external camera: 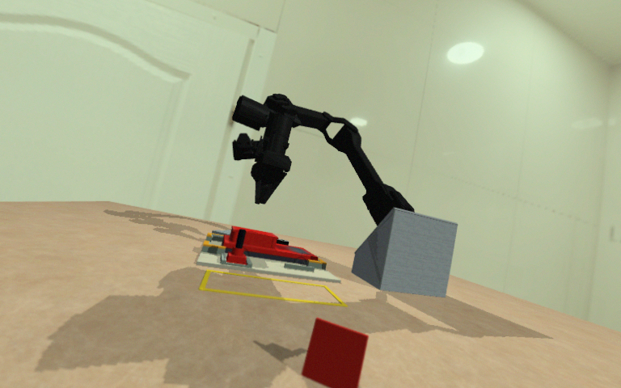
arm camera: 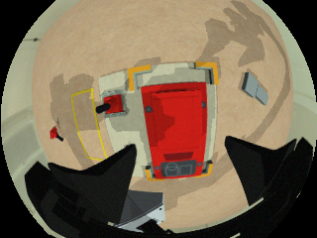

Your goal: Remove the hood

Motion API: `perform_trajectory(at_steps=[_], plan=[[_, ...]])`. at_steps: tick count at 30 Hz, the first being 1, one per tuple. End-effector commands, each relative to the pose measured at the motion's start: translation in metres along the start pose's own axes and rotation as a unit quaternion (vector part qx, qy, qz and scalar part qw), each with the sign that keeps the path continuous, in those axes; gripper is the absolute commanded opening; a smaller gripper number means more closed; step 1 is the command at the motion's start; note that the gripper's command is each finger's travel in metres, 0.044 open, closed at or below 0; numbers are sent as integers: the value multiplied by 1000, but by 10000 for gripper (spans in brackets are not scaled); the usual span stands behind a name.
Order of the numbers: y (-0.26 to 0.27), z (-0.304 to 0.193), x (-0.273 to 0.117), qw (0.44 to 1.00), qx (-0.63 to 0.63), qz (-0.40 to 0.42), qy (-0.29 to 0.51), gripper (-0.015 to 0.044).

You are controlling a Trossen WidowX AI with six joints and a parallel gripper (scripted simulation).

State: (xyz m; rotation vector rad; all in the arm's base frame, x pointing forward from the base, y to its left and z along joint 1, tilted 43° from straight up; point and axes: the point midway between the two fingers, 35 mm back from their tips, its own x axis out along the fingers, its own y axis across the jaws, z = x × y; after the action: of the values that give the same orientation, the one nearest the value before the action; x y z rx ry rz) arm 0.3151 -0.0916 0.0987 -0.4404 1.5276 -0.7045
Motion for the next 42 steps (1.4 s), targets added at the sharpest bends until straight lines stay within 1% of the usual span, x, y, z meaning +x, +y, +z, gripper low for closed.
perform_trajectory(at_steps=[1, 42], plan=[[-4, -5, 7, 1000, -11, -12, 13, 440], [-3, -4, 29, 1000, -11, -12, 12, 440]])
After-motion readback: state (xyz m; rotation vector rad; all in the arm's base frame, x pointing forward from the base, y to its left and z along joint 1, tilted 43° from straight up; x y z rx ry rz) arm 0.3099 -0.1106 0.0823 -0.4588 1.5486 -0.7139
